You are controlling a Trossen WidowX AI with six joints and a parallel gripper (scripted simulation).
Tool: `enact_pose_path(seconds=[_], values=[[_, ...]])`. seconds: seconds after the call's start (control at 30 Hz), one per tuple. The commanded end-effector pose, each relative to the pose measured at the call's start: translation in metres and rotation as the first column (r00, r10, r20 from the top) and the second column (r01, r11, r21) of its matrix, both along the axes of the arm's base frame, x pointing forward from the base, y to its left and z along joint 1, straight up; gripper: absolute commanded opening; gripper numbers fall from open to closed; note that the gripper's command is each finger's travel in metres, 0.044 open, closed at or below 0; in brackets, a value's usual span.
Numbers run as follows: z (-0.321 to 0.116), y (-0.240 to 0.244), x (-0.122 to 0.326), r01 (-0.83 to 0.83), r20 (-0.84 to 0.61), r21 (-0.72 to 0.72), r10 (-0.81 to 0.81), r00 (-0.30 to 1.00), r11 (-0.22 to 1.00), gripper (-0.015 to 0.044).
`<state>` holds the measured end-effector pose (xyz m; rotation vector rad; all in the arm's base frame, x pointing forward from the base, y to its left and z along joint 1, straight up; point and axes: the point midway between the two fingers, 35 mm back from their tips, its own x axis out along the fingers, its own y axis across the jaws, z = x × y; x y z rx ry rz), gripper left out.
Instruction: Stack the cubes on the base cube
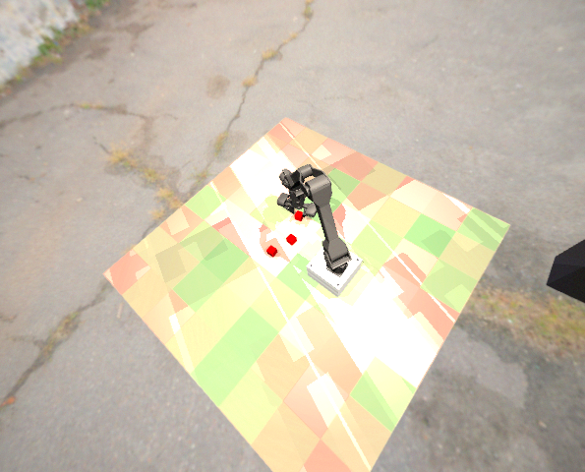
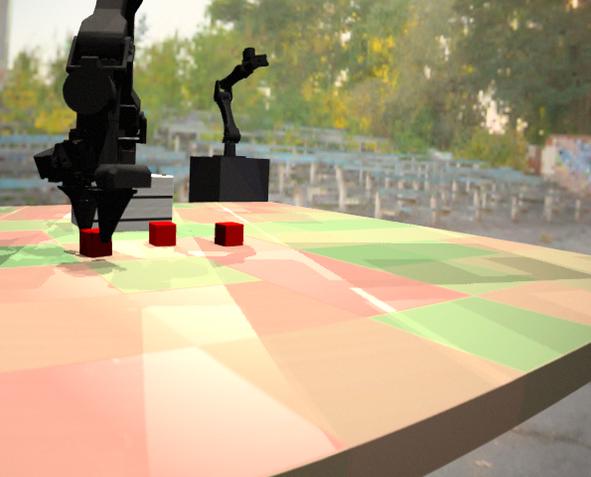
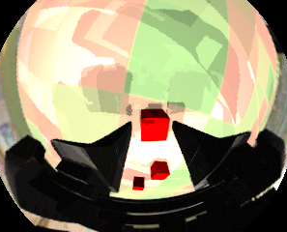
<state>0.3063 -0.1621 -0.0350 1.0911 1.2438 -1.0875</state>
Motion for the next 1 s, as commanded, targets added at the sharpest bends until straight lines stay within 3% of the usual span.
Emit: enact_pose_path(seconds=[0.0, 0.17, 0.97], values=[[-0.005, 0.002, -0.002, -0.006, -0.004, 0.008, 0.006, 1.000, 1.000, 0.0239], [-0.005, 0.002, -0.002, -0.006, -0.004, 0.008, 0.006, 1.000, 1.000, 0.0108], [0.055, 0.000, 0.001, -0.006, -0.003, 0.008, 0.006, 1.000, 1.000, 0.0105]])
